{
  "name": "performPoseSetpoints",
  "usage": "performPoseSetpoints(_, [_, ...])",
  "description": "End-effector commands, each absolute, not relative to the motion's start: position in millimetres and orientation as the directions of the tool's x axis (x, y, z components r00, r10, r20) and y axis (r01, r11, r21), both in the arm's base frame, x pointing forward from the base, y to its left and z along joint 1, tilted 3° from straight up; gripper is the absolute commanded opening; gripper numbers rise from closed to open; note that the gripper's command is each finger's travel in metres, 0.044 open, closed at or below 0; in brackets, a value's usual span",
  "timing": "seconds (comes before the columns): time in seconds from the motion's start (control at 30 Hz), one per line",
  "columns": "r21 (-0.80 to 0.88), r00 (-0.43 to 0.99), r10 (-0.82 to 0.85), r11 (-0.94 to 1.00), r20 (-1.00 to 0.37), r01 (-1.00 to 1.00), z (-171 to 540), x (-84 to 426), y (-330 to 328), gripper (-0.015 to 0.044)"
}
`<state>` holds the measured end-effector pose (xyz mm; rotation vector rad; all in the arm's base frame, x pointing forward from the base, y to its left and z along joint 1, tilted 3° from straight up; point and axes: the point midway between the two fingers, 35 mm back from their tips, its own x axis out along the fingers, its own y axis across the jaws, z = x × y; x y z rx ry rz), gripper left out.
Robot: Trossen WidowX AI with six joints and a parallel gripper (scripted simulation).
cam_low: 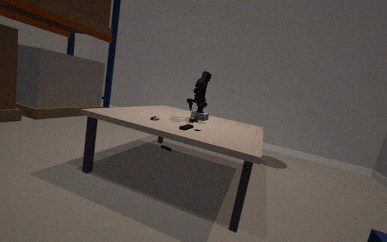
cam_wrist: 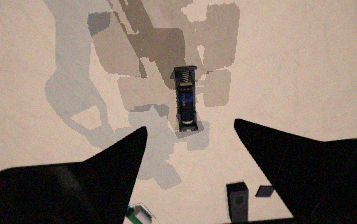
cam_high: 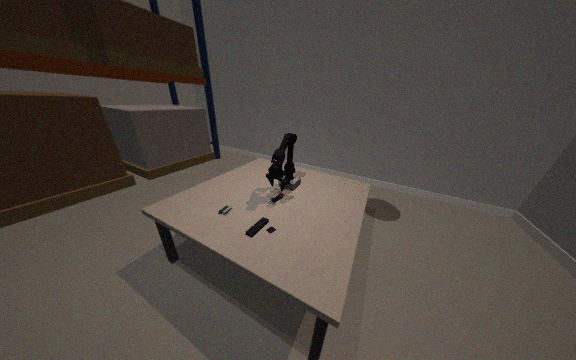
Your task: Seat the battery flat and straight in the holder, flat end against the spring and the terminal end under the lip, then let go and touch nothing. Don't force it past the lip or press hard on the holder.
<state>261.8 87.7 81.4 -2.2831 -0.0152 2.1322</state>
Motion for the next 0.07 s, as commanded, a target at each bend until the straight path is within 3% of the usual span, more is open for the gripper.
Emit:
performPoseSetpoints(0.0, [-0.02,0.07,0.019,-1.0,-0.997,-0.001,82.6,262.4,87.8,0.044])
performPoseSetpoints(0.03, [-0.02,0.07,0.019,-1.0,-0.997,-0.001,82.6,262.4,87.8,0.044])
